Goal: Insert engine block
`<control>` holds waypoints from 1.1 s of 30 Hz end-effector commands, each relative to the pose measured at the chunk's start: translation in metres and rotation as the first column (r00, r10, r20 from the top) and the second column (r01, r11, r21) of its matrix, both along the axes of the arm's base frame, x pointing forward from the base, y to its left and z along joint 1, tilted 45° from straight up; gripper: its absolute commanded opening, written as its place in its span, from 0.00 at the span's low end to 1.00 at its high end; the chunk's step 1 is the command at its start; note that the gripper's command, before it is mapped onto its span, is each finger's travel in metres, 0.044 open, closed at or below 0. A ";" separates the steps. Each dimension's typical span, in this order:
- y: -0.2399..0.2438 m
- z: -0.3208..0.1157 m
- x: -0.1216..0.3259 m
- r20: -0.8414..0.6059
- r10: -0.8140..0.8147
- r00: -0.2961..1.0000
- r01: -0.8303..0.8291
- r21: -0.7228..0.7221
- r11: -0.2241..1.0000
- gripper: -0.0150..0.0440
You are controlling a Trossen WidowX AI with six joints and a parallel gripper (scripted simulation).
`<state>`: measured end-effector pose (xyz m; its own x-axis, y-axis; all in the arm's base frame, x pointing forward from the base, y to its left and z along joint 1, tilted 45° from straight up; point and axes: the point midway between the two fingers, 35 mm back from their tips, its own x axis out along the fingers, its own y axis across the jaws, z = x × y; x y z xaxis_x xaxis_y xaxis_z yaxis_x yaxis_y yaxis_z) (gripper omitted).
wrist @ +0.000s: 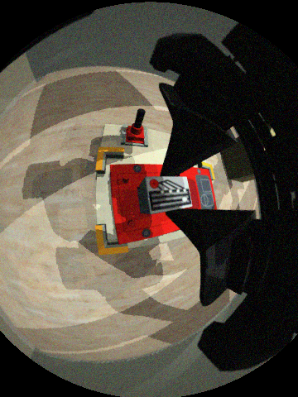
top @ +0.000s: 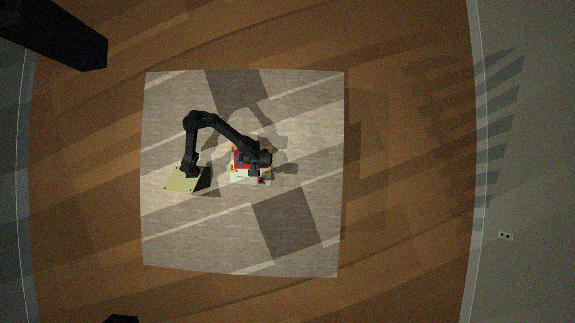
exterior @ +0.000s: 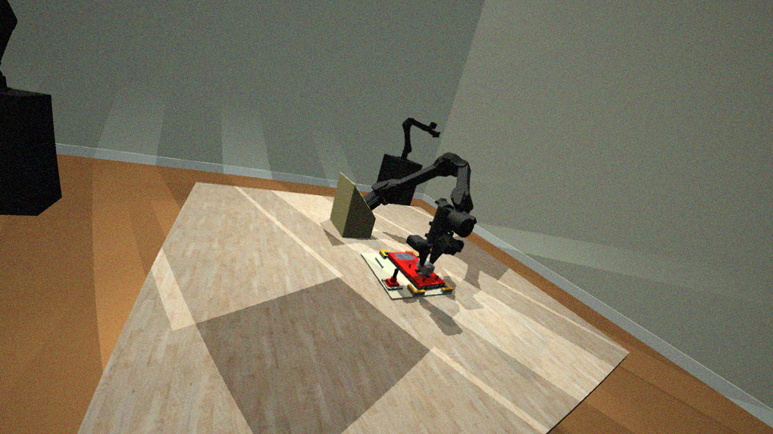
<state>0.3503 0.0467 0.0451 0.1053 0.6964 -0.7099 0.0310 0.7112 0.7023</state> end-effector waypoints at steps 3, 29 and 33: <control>0.001 -0.001 0.000 -0.003 -0.002 1.000 0.002 0.004 1.000 0.52; 0.005 -0.005 0.001 -0.002 -0.002 1.000 0.002 0.005 1.000 0.52; 0.006 -0.005 0.001 -0.002 -0.002 1.000 0.002 0.005 1.000 0.52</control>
<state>0.3509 0.0517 0.0400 0.1054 0.6966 -0.7097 0.0310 0.7110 0.7025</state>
